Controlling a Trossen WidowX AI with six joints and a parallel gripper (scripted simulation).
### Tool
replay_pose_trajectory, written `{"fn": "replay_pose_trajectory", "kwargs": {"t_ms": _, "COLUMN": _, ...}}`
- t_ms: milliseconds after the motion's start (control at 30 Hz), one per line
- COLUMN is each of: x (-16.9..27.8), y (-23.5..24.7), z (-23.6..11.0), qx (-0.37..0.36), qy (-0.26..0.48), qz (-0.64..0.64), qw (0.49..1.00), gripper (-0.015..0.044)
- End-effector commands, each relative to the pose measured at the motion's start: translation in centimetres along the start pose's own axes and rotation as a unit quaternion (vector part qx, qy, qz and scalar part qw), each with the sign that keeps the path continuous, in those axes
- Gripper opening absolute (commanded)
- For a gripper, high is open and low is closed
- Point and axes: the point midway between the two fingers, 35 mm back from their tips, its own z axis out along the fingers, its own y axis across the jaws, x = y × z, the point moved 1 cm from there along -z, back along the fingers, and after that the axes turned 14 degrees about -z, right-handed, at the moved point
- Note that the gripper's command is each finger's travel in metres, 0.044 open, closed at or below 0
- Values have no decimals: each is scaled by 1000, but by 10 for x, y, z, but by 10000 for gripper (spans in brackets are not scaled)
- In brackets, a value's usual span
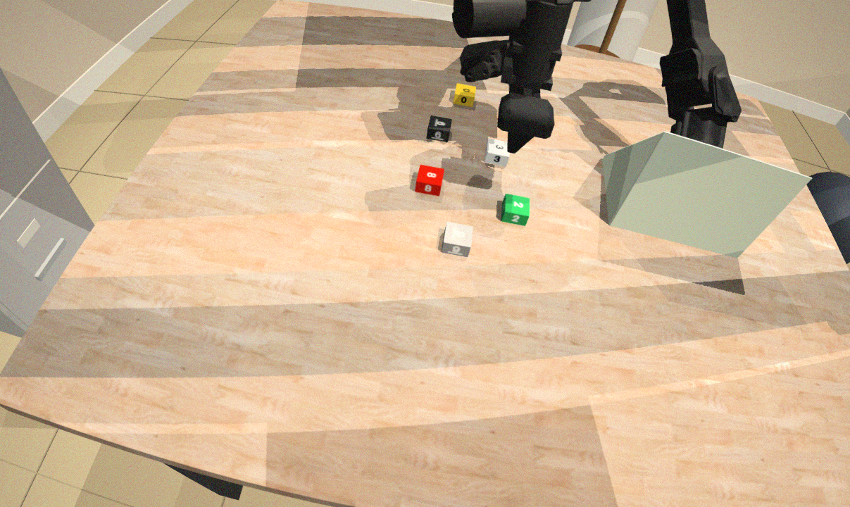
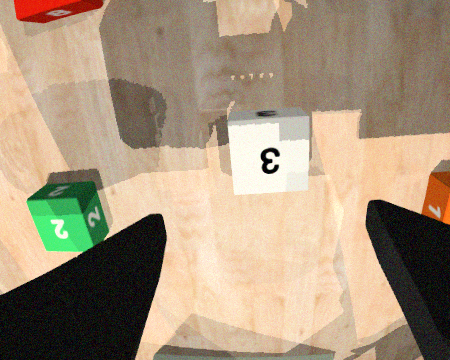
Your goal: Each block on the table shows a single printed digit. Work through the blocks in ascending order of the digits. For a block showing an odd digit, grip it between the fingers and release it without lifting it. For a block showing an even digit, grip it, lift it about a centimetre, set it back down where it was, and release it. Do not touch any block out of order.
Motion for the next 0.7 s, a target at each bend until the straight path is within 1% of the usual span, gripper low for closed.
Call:
{"fn": "replay_pose_trajectory", "kwargs": {"t_ms": 0, "x": -2, "y": 0, "z": 4, "qx": 3, "qy": -9, "qz": -3, "qw": 1000, "gripper": 400}}
{"fn": "replay_pose_trajectory", "kwargs": {"t_ms": 667, "x": -2, "y": 0, "z": 35, "qx": 4, "qy": -9, "qz": -3, "qw": 1000, "gripper": 400}}
